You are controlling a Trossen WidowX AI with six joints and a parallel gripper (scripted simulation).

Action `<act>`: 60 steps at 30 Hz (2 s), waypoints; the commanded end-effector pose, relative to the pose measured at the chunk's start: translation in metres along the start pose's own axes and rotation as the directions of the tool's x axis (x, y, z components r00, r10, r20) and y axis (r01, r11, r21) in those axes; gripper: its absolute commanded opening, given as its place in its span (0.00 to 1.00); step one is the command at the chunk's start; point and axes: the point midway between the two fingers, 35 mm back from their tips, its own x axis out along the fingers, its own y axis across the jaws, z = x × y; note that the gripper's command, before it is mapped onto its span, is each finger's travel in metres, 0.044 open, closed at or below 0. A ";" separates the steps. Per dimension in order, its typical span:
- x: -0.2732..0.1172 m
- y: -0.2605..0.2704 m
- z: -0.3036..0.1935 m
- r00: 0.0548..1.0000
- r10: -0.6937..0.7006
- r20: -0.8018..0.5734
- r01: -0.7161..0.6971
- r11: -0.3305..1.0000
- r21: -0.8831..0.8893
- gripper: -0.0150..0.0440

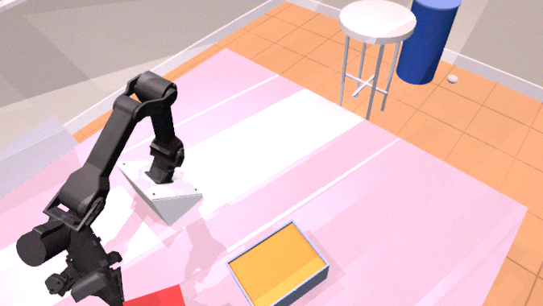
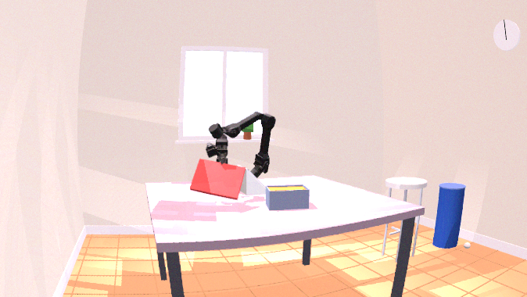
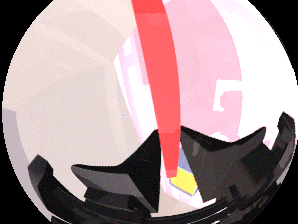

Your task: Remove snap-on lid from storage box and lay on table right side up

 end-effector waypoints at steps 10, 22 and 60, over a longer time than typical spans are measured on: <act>0.007 -0.007 -0.001 1.000 0.005 -0.004 -0.005 1.000 -0.001 0.25; 0.013 -0.014 -0.001 1.000 0.005 -0.004 -0.005 1.000 -0.001 0.25; 0.033 -0.038 -0.001 1.000 0.005 -0.005 -0.005 1.000 0.000 0.25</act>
